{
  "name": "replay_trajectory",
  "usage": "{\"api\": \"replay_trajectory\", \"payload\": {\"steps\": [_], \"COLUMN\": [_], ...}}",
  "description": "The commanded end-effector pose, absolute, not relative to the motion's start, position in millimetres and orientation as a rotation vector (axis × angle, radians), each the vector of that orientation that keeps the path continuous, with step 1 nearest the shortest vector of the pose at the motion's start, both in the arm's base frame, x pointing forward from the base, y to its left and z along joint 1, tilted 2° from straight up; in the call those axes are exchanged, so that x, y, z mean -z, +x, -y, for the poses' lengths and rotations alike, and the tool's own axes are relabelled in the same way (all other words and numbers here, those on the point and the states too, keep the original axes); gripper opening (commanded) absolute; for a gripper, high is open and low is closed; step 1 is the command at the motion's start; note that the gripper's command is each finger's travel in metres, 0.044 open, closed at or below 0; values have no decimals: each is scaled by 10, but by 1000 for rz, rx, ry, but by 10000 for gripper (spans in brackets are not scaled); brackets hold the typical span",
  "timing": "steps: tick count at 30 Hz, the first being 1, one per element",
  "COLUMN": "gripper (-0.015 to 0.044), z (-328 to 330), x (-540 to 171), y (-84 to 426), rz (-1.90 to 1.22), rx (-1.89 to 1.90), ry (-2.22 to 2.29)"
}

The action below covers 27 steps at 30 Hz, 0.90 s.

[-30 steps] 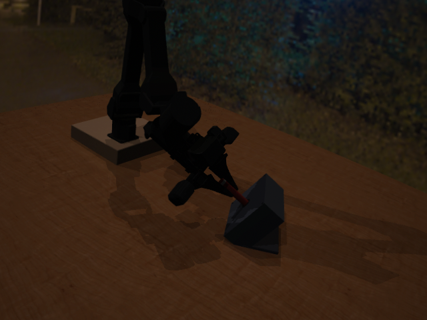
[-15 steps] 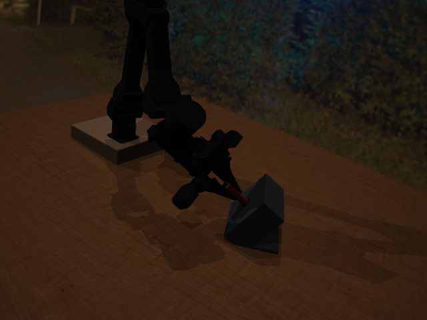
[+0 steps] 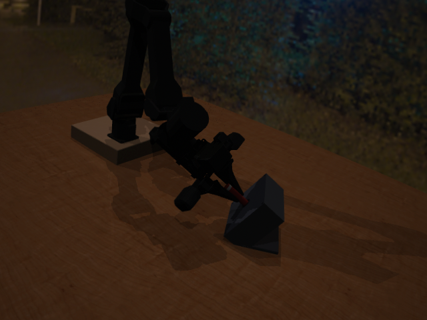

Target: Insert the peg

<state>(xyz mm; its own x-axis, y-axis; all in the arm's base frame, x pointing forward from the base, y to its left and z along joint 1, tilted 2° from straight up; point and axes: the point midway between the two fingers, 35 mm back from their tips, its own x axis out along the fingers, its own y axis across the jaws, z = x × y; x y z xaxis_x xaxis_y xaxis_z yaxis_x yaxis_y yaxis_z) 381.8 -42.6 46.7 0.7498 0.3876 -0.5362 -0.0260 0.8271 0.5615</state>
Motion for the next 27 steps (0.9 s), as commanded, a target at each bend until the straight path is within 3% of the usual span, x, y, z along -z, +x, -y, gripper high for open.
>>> {"api": "replay_trajectory", "payload": {"steps": [1,6,22,27], "gripper": [0,0,420,440], "z": [426,426,438,475], "x": [-468,-468,-481,-517], "y": [3817,3817,3802,3757], "rz": [-693,-693,-693,-695], "rx": [-240,-240,-239,-238], "ry": [560,560,560,559]}}
